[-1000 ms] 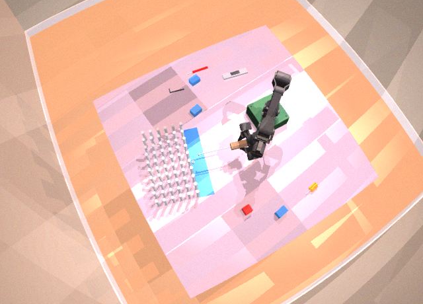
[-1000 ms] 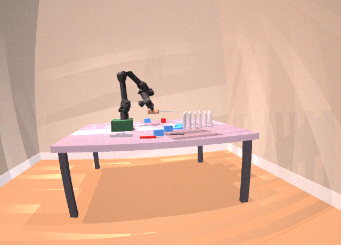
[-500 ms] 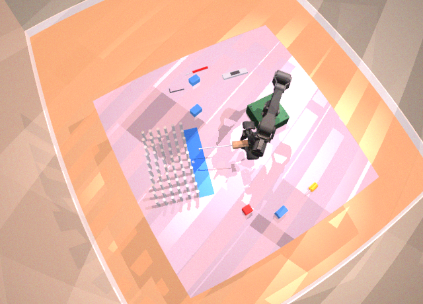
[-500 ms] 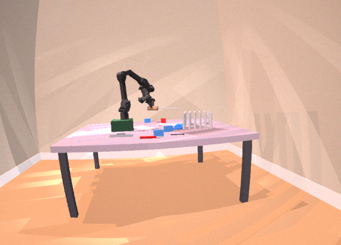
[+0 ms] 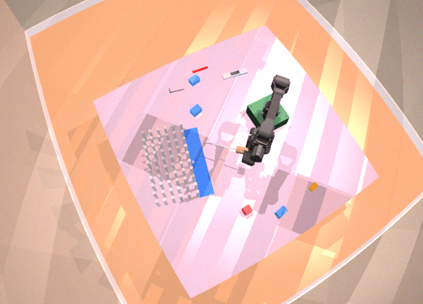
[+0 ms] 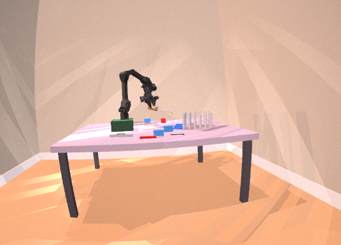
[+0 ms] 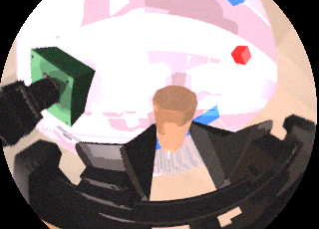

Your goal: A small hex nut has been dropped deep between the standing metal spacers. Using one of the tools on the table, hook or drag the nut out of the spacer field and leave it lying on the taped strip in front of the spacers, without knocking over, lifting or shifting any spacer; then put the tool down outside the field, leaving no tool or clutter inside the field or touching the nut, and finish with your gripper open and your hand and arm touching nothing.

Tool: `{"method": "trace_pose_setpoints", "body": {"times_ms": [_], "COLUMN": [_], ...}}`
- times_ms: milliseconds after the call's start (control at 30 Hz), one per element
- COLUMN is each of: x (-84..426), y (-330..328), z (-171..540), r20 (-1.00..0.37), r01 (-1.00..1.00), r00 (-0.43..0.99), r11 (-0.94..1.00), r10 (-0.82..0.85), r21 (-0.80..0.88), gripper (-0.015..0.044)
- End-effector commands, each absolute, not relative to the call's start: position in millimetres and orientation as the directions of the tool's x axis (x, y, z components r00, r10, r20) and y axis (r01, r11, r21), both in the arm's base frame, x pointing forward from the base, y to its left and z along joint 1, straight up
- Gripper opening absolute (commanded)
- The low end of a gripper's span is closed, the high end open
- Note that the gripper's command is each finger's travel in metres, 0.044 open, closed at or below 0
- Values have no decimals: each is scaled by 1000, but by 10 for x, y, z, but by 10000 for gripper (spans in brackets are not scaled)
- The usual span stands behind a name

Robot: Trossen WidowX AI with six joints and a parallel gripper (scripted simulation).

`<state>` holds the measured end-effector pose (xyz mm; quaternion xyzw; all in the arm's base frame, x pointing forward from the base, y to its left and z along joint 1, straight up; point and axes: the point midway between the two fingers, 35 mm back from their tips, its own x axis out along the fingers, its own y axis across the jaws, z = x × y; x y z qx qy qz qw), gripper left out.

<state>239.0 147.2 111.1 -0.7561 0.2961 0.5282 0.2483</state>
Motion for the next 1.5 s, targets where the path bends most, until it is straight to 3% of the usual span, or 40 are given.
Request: {"method": "trace_pose_setpoints", "body": {"times_ms": [0, 767, 1467], "x": [2405, 2429, 2421], "y": [1579, 2161, 2676], "z": [1131, 1199, 1283], "r20": [-959, -999, -975], "r01": [-789, -996, -721], "r00": [236, 36, -152], "r11": [-607, 76, 657], "r10": [-154, 14, 164], "r21": [-96, -35, 223], "gripper": [0, 0, 0]}}
